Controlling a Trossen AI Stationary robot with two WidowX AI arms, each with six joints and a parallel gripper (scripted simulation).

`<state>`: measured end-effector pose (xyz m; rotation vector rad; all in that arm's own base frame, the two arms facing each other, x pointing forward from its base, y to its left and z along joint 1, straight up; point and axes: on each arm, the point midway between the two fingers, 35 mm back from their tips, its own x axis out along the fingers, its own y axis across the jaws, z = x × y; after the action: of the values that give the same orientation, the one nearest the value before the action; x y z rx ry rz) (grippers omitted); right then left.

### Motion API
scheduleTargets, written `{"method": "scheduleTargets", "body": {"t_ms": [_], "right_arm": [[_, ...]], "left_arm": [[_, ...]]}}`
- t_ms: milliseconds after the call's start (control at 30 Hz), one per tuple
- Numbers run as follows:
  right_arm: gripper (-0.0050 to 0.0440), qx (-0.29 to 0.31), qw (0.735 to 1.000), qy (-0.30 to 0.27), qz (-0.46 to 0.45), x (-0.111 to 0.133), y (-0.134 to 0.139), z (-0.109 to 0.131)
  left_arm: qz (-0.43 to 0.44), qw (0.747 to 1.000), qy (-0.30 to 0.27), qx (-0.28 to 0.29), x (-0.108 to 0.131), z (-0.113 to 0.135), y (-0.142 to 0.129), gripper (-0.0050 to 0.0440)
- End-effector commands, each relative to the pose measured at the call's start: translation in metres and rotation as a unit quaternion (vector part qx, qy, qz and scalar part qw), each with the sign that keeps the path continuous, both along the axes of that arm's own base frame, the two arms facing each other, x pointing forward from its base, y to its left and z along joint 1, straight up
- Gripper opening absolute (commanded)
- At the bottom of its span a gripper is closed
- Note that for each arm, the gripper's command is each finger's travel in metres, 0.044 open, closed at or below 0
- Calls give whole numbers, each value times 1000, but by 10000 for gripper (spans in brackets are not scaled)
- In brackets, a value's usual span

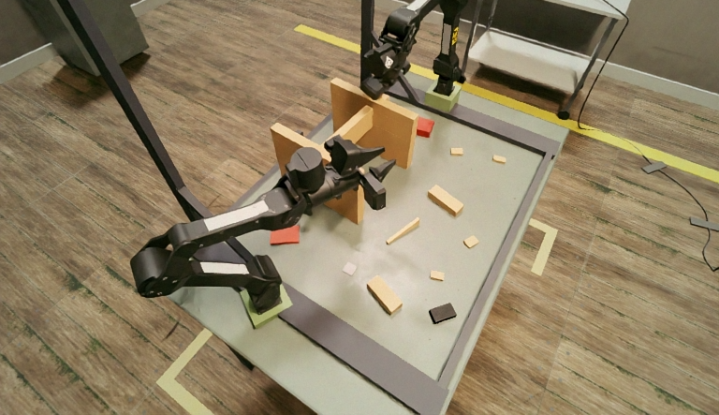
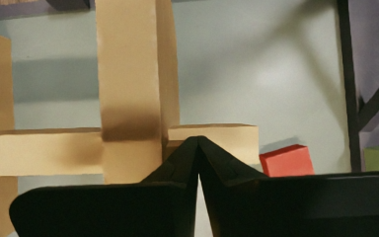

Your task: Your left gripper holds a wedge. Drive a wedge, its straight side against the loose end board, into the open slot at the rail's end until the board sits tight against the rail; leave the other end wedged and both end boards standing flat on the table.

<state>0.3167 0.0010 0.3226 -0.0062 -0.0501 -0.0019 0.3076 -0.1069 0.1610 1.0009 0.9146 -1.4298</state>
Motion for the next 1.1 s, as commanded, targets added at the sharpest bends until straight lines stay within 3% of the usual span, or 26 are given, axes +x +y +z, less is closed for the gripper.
{"method": "scheduleTargets", "body": {"t_ms": [0,333,1067], "right_arm": [[194,-2,1000,-4,0,0,0,3],[194,-2,1000,-4,0,0,0,3],[194,-2,1000,-4,0,0,0,3]], "left_arm": [[0,1000,-14,-5,-1,7,0,-50],[0,1000,13,8,-2,-15,2,-50],[0,999,44,23,-6,-33,5,-50]]}}
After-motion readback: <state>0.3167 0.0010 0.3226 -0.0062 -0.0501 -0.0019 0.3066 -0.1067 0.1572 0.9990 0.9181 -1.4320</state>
